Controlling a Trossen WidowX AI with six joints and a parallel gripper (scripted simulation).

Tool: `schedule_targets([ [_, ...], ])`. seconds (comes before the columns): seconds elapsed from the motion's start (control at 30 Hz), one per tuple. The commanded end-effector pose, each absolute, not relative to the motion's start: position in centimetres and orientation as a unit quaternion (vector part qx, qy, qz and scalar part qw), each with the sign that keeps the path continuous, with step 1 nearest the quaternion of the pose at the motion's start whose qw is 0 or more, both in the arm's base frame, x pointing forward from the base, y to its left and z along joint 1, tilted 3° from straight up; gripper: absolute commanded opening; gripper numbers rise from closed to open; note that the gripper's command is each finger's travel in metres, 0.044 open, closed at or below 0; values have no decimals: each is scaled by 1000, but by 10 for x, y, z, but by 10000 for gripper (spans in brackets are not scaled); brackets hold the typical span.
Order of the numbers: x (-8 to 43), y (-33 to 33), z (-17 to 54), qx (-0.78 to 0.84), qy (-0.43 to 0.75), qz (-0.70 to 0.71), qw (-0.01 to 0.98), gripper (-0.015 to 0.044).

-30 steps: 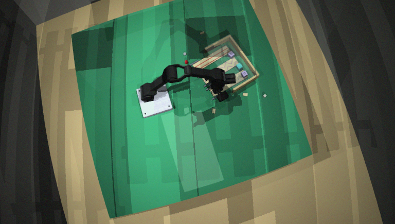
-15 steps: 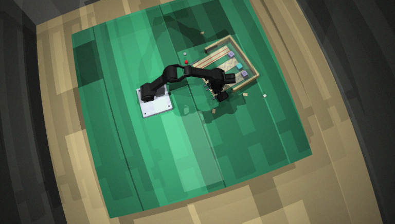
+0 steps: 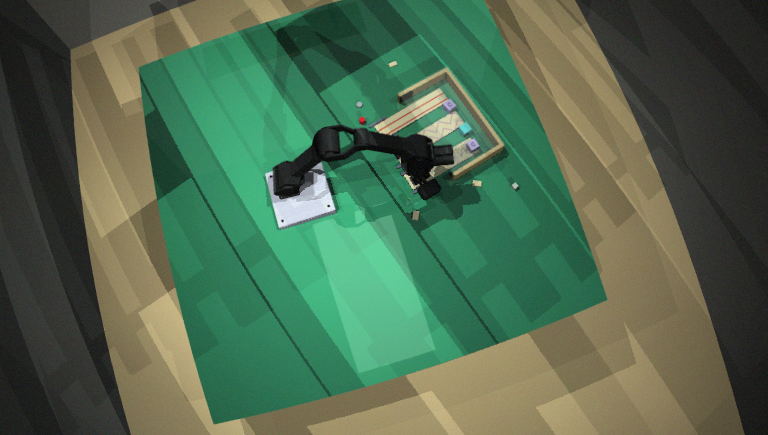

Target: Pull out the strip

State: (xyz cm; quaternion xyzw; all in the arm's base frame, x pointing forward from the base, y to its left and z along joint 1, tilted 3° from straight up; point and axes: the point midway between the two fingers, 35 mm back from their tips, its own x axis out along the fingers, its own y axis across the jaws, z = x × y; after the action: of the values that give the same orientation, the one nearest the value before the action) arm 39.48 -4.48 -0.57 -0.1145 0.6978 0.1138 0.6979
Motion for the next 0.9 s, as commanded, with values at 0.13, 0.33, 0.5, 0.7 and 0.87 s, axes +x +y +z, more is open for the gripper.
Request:
schedule_targets([
  [0.13, 376, -51, -10, -115, 705, 113, 690, 0],
  [0.33, 367, -54, -10, -115, 706, 113, 690, 0],
  [0.5, 360, -57, -11, -115, 706, 113, 690, 0],
  [0.7, 351, -60, -11, -115, 706, 113, 690, 0],
  [0.87, 345, -63, -11, -115, 706, 113, 689, 0],
])
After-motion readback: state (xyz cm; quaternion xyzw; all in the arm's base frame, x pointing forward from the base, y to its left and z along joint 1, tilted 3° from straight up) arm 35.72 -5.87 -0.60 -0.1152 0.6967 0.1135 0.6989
